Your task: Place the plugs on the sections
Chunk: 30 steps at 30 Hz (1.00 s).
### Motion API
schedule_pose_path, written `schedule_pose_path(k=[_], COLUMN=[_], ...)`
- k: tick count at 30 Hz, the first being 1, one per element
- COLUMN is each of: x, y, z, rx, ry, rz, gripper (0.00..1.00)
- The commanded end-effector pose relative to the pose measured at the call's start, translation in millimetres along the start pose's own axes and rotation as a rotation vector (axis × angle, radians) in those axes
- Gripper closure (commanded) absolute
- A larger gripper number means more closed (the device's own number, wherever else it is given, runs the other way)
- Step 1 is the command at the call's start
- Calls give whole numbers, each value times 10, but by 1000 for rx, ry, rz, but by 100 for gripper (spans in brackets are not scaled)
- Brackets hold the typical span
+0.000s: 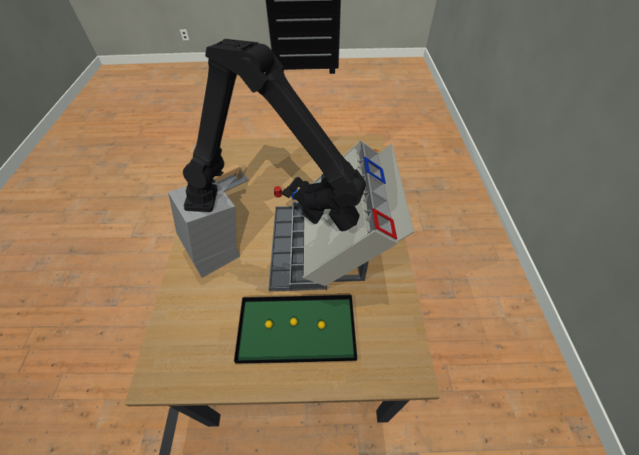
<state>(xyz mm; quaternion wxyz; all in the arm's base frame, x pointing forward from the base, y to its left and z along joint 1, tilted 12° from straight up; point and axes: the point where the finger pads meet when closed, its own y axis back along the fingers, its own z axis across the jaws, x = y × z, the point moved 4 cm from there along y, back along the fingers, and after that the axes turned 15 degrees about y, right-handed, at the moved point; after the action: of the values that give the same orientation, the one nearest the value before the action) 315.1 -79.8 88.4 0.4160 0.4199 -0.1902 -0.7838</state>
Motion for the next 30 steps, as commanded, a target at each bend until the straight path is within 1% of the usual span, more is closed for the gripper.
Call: schedule_pose_path(k=[1, 17, 18, 30], x=[-8, -8, -18, -18], y=[24, 24, 69, 69], z=[4, 4, -15, -15], rx=[7, 7, 15, 15], ry=[2, 2, 5, 5], rz=[2, 2, 5, 5], gripper=[0, 0, 0, 0])
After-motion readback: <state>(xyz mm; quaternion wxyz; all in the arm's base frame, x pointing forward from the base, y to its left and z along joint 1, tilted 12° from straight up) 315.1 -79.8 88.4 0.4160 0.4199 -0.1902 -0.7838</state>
